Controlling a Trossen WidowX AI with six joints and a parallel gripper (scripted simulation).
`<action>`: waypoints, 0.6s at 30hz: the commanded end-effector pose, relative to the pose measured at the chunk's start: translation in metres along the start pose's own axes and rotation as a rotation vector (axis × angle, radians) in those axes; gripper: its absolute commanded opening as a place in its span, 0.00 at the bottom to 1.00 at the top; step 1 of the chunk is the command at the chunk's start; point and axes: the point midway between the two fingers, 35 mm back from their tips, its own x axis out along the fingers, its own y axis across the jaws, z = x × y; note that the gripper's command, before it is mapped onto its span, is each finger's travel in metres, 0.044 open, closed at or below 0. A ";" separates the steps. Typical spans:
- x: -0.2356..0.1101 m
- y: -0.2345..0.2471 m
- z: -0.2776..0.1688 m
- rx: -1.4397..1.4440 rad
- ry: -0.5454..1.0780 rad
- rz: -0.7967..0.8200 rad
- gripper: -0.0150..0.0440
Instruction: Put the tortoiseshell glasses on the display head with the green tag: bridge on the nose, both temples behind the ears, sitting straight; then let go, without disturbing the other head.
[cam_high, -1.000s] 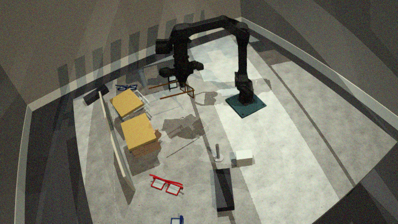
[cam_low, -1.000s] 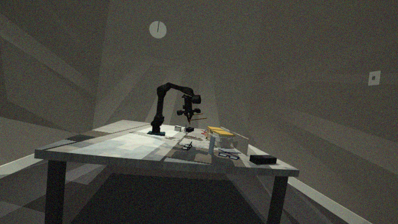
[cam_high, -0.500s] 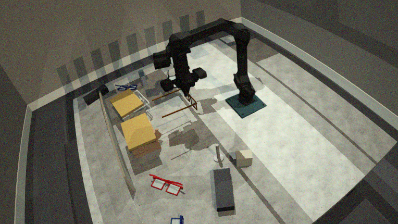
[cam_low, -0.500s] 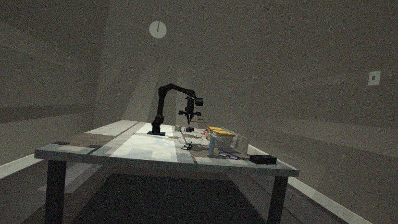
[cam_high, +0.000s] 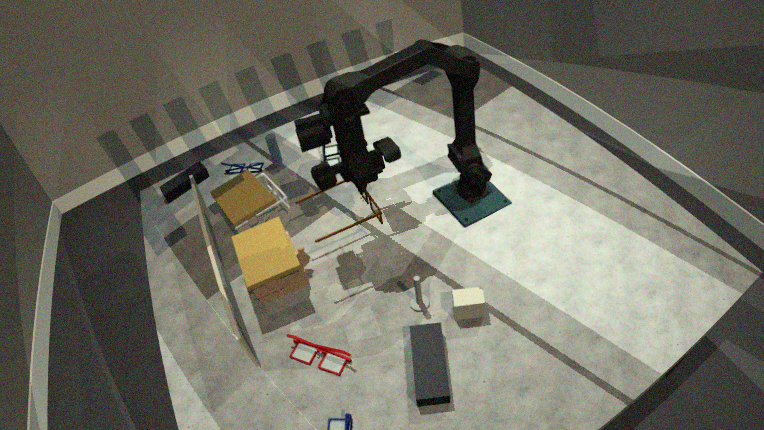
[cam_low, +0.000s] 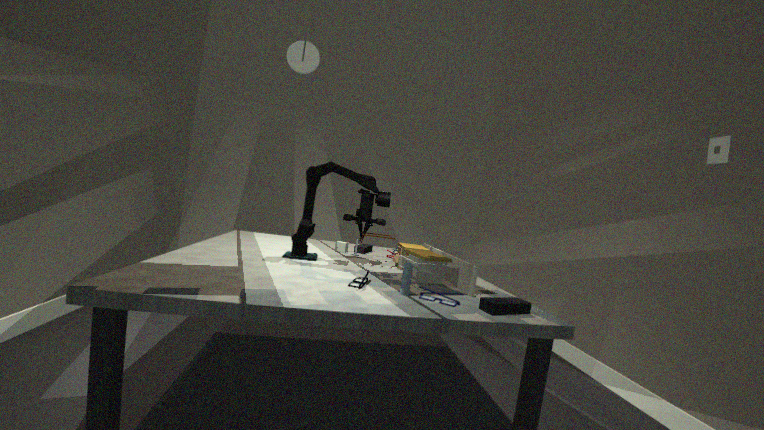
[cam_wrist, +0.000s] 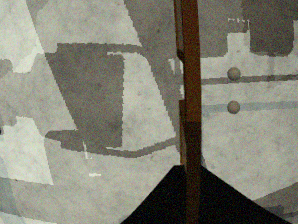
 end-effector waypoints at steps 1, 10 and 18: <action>0.005 0.000 0.000 0.005 0.003 0.001 0.25; 0.015 0.000 0.000 0.005 -0.028 -0.011 0.25; 0.023 0.000 -0.001 0.005 -0.027 -0.011 0.25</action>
